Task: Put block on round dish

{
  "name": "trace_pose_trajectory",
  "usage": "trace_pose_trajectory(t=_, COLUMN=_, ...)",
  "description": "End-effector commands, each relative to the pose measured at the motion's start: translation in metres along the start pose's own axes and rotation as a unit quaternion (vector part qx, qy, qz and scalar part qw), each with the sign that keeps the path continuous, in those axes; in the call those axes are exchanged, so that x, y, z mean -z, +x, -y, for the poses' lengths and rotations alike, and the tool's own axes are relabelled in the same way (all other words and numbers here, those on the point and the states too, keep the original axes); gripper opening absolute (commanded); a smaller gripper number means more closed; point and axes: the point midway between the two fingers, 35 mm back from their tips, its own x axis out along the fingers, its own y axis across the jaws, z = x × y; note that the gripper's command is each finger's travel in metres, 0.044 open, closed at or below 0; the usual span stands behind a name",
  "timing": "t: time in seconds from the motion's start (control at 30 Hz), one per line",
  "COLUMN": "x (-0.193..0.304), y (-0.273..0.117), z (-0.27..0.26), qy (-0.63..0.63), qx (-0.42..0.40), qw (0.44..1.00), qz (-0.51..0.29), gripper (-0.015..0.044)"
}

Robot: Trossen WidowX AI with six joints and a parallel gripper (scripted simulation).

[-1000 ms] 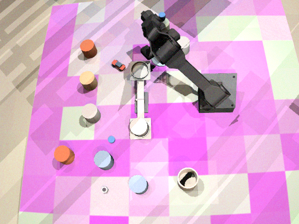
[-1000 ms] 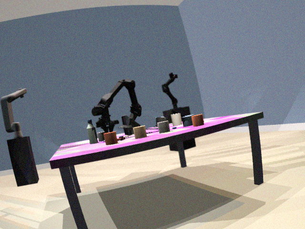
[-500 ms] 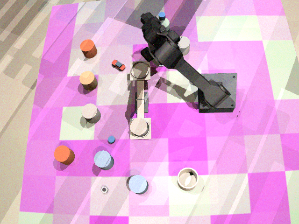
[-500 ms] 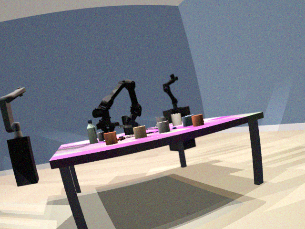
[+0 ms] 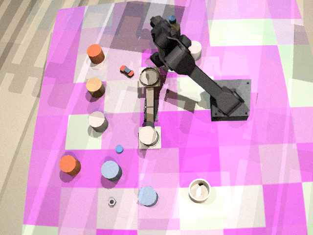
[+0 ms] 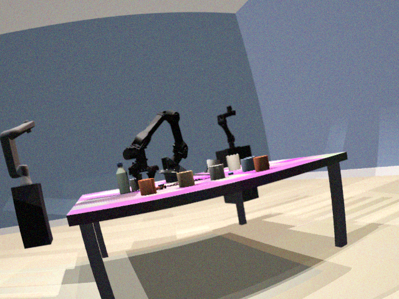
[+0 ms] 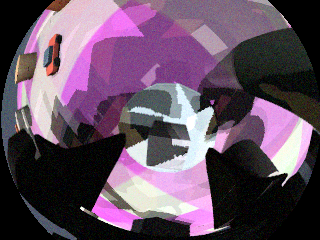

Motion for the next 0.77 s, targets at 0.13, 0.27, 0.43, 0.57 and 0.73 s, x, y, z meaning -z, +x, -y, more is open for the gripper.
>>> trace_pose_trajectory(t=0.13, x=-0.001, y=-0.055, z=0.001, qy=-0.002, qx=-0.001, qw=1.0, qz=0.006, gripper=0.044)
trace_pose_trajectory(t=0.27, x=-0.001, y=-0.057, z=0.001, qy=-0.002, qx=-0.001, qw=1.0, qz=0.006, gripper=0.044)
trace_pose_trajectory(t=0.43, x=0.0, y=-0.096, z=0.002, qy=0.0, qx=-0.002, qw=1.0, qz=0.011, gripper=0.044)
trace_pose_trajectory(t=0.57, x=0.001, y=-0.102, z=0.002, qy=0.001, qx=-0.002, qw=1.0, qz=0.011, gripper=0.044)
trace_pose_trajectory(t=0.73, x=0.001, y=-0.102, z=0.002, qy=0.001, qx=-0.002, qw=1.0, qz=0.011, gripper=0.044)
